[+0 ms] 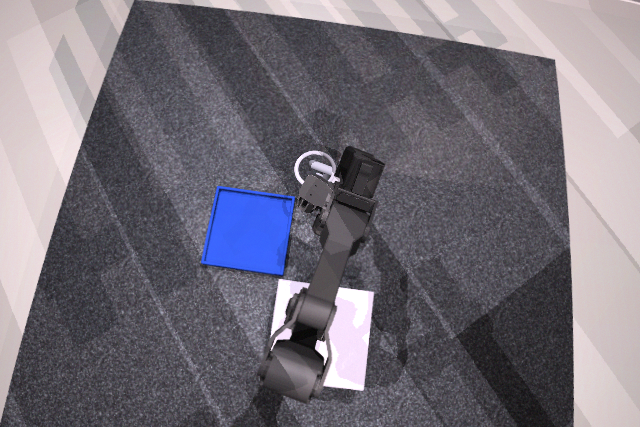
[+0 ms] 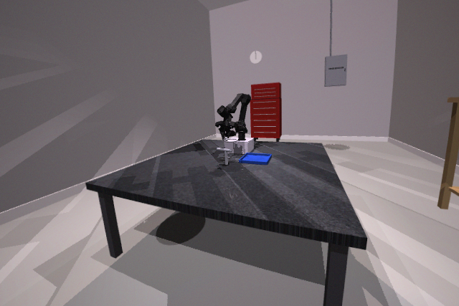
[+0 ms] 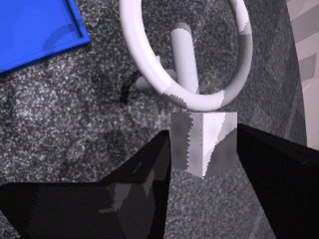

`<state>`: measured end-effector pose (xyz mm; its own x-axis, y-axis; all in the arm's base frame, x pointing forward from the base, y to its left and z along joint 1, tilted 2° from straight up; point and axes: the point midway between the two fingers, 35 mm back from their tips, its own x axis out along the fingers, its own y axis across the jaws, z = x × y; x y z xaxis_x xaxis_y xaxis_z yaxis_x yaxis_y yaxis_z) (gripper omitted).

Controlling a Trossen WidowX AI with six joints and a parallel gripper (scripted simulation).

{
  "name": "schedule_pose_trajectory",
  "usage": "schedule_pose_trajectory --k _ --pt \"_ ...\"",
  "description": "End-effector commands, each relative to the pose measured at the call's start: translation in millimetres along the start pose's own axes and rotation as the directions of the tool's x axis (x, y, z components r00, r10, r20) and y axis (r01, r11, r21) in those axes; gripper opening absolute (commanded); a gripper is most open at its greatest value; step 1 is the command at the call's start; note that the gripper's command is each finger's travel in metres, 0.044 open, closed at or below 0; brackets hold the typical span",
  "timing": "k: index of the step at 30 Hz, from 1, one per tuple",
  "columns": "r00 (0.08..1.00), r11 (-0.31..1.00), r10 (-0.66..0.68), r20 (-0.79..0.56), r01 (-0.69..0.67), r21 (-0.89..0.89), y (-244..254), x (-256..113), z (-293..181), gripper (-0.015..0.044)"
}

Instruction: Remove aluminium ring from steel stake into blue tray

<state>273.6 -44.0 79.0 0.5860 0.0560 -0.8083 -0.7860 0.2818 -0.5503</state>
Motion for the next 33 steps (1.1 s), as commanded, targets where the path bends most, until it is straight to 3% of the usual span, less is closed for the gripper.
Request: schedule_pose_trajectory --k 1,17,33 --pt "0.999 0.998 0.031 -0.021 -0.029 0.064 1.6 2.0 3.4 0.0" --pt "0.974 0.931 0.176 -0.141 -0.118 0.346 17.2 9.4 17.4 0.0" --pt "0.919 0.827 0.266 -0.291 -0.063 0.559 30.1 10.1 30.3 0.0"
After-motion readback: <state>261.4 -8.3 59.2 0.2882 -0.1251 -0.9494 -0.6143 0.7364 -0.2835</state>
